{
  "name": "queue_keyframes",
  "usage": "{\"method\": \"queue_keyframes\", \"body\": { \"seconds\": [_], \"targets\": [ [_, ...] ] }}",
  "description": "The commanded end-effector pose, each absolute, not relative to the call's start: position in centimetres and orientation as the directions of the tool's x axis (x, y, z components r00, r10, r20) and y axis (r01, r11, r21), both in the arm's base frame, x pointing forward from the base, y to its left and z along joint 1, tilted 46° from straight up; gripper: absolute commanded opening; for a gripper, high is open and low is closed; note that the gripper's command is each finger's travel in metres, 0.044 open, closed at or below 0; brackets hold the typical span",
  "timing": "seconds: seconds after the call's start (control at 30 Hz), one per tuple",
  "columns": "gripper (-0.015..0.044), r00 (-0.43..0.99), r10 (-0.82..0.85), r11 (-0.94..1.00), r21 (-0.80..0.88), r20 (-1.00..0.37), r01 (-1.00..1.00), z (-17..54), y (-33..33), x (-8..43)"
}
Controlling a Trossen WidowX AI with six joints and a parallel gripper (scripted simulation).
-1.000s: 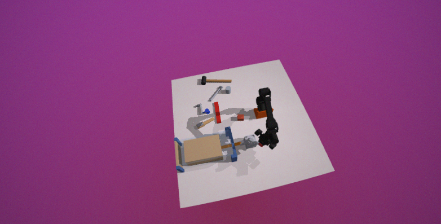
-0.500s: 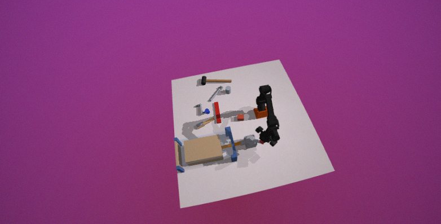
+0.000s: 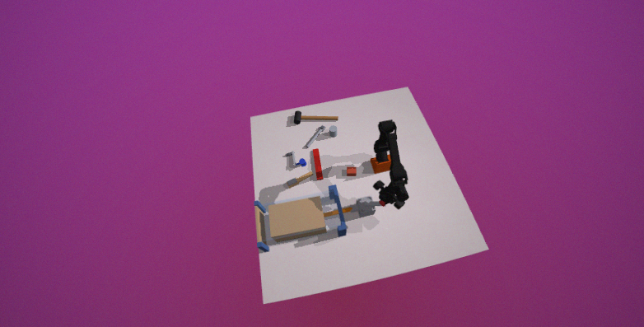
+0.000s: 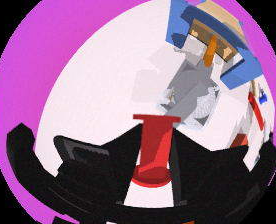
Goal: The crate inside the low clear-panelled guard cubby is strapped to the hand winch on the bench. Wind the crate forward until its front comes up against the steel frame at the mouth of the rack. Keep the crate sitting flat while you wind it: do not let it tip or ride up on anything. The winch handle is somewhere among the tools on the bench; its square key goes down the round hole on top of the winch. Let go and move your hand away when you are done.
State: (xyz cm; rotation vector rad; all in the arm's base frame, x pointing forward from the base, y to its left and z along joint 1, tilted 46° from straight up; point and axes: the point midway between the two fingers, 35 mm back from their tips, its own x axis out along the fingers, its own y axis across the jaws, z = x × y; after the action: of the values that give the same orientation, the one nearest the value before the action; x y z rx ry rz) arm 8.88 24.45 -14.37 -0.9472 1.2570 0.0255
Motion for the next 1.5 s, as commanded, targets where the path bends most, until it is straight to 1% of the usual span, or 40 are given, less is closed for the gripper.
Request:
{"method": "queue_keyframes", "body": {
  "seconds": [0.0, 0.53, 0.77, 1.47],
  "targets": [
    [0.0, 0.357, -0.483, 0.623, -0.6, -0.8, -0.501, -13.8, 23.4, 8.5],
    [0.0, 0.357, -0.485, 0.622, -0.601, -0.799, -0.501, -12.0, 21.5, 8.6],
    [0.0, 0.357, -0.486, 0.621, -0.603, -0.797, -0.501, -10.2, 19.5, 9.4],
    [0.0, 0.359, -0.488, 0.619, -0.605, -0.796, -0.5, -8.2, 17.5, 11.3]
  ]
}}
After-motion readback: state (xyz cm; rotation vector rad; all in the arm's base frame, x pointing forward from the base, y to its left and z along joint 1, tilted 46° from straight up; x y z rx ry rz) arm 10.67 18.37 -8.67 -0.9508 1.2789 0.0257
